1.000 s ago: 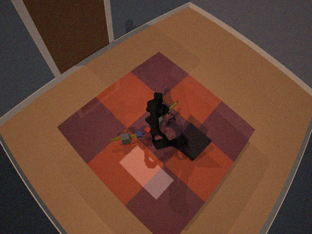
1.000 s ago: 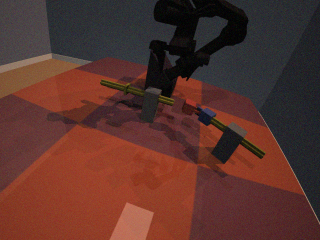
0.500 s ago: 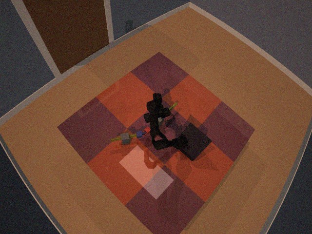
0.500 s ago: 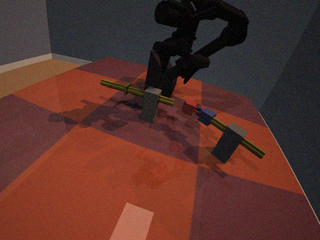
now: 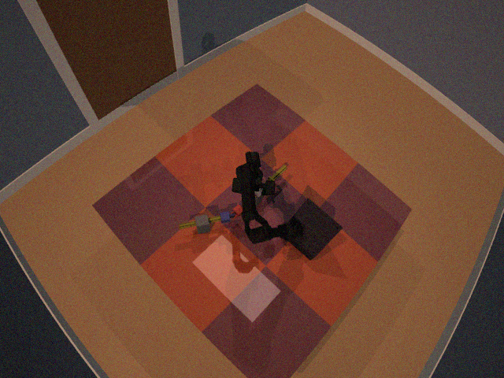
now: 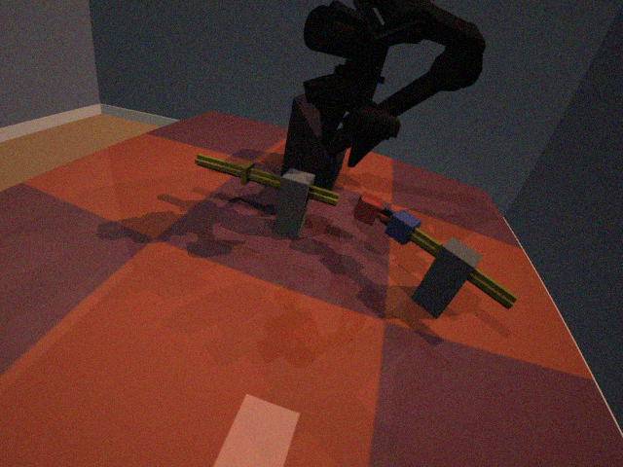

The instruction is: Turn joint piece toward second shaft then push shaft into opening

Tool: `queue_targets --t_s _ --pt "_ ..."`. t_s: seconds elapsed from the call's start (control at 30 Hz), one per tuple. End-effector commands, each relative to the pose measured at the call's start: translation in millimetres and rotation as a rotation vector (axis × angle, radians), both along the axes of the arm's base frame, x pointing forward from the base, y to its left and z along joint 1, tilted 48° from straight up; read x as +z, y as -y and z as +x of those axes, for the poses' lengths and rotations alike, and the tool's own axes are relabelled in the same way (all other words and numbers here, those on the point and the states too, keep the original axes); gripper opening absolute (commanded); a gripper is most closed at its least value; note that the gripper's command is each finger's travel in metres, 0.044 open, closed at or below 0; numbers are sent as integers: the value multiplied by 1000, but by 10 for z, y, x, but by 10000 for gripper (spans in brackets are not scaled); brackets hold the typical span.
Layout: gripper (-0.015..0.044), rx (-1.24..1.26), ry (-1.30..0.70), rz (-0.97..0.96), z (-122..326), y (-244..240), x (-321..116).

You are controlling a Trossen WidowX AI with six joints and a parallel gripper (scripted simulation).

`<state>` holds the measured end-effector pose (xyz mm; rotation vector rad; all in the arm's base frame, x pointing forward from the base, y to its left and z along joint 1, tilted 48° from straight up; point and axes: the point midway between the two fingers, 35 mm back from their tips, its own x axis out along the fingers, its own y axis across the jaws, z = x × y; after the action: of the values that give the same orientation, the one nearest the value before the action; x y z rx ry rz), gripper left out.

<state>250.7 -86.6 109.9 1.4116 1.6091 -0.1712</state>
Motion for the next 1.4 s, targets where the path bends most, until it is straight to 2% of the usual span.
queue_targets --t_s 0.0,0.73,1.0,1.37 --pt "440 -84 -85 6 -4 -12 -15" --pt "440 -521 -498 52 10 -76 -59" --pt "440 -535 -511 53 19 -98 -83" --pt "440 -536 -509 53 108 -456 -433"
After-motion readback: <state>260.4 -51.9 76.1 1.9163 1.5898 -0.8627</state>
